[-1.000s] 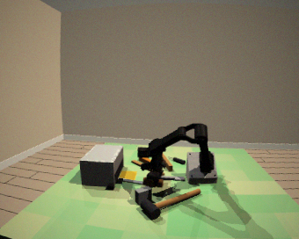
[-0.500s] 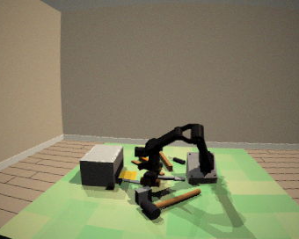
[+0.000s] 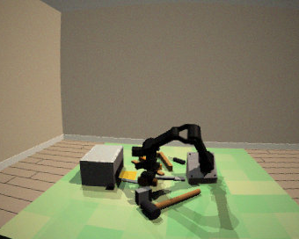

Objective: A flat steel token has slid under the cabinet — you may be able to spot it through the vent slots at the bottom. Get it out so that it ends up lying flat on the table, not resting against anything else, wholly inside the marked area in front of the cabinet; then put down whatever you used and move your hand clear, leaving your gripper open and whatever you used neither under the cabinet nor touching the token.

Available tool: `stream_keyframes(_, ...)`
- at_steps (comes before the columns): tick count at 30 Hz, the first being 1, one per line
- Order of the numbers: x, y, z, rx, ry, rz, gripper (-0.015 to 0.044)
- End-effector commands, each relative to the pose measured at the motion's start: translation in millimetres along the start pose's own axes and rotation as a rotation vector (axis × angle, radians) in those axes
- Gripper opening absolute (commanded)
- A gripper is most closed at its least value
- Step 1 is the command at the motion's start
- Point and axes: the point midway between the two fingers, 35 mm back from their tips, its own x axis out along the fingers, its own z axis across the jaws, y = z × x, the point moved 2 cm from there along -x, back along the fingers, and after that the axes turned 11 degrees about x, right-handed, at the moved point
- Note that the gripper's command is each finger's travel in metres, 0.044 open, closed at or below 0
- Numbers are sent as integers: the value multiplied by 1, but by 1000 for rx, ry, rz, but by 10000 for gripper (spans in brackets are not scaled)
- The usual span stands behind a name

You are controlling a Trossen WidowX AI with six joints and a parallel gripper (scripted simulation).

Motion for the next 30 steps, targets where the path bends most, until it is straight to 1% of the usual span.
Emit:
stream_keyframes(1, 0, -6, 2, -12, -1, -5, 0)
stream_keyframes(30, -1, -36, 7, -13, -1, -7, 0)
